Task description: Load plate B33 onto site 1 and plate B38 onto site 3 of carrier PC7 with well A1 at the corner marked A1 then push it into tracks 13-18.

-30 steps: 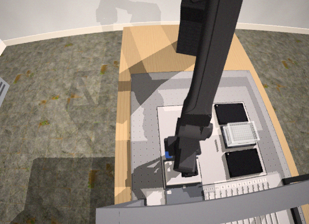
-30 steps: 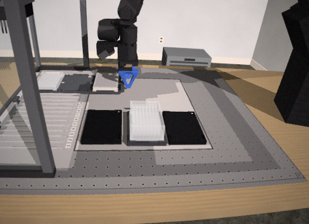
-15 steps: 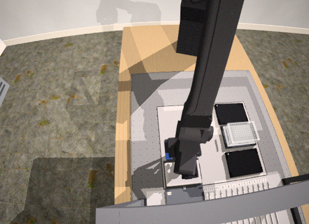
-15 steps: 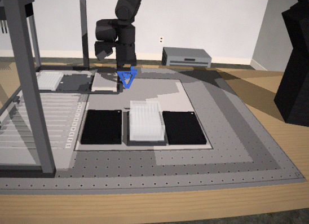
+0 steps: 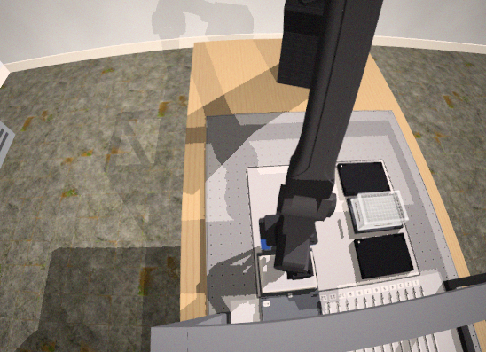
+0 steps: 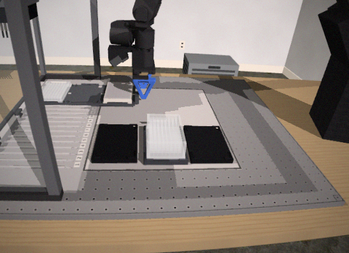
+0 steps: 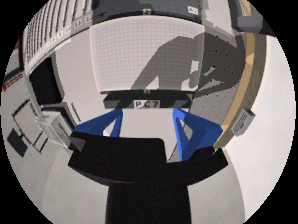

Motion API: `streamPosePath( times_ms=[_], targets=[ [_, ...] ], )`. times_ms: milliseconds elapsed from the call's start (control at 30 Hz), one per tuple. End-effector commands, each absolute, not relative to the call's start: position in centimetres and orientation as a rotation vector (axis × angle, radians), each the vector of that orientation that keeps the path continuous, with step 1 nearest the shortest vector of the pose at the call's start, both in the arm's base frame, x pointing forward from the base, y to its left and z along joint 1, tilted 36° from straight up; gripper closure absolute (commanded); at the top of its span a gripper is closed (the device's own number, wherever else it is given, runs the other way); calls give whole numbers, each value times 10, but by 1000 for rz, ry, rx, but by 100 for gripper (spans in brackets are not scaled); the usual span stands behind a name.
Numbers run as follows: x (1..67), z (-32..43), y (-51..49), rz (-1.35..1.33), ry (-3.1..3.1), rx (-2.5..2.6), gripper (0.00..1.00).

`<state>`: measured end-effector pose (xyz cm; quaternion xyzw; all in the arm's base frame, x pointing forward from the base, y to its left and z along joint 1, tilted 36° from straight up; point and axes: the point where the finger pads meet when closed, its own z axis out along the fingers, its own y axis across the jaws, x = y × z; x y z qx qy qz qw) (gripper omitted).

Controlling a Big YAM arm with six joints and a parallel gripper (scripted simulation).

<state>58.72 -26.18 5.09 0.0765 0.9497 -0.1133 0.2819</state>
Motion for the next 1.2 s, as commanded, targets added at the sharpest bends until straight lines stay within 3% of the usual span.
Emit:
streamPosePath(
  times_ms=[0, 700, 1167],
  targets=[
    [583, 59, -271, -321, 2508, 204, 20],
    [565, 43, -269, -318, 2514, 210, 20],
    [536, 91, -254, -317, 2514, 218, 20]
  ],
)
